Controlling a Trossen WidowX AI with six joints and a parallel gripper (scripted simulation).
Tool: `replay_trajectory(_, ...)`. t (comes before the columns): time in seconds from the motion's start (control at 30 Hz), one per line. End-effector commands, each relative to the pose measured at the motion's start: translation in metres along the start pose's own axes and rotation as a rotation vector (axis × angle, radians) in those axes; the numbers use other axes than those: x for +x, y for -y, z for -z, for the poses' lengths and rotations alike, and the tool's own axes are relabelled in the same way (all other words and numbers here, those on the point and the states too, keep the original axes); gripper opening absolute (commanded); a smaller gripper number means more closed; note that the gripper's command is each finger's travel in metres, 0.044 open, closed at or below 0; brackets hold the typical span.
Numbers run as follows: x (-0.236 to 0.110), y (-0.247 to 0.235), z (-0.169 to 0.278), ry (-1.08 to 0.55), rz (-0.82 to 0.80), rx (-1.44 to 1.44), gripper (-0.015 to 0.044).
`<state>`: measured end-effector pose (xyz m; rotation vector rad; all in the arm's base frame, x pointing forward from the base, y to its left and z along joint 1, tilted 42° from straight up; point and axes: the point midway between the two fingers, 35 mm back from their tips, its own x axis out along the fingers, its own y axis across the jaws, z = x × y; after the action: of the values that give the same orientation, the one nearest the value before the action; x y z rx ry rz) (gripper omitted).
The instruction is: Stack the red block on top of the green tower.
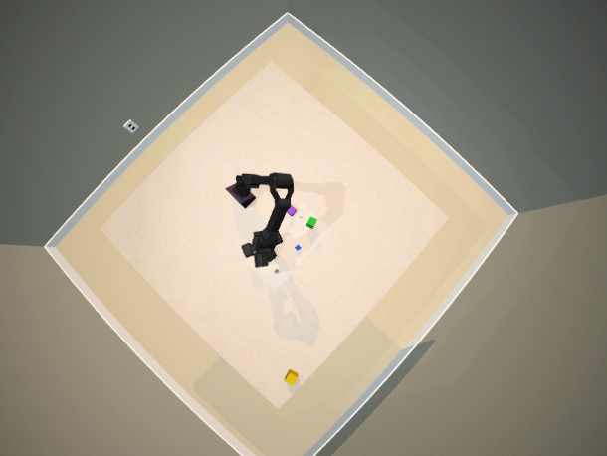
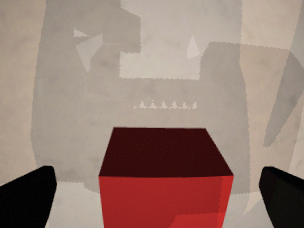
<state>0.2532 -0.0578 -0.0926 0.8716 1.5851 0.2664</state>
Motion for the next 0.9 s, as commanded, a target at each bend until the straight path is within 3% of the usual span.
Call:
replay_trajectory(0.0,0.0004,-0.0004,-0.0005,0.003,-0.004,0.002,0.0440)
replay_trajectory(0.13,0.0002,-0.0004,-0.0006,0.003,-0.004,0.002,0.0440)
replay_trajectory(0.5,0.0002,-0.0004,-0.0006,0.003,-0.004,0.002,0.0151)
replay_trajectory(0.77,0.0002,-0.0004,-0.0006,0.003,-0.004,0.002,0.0098)
replay_trajectory(0.87,-0.0064,-0.0002,-0.0008,0.004,-0.003,0.002,0.0019)
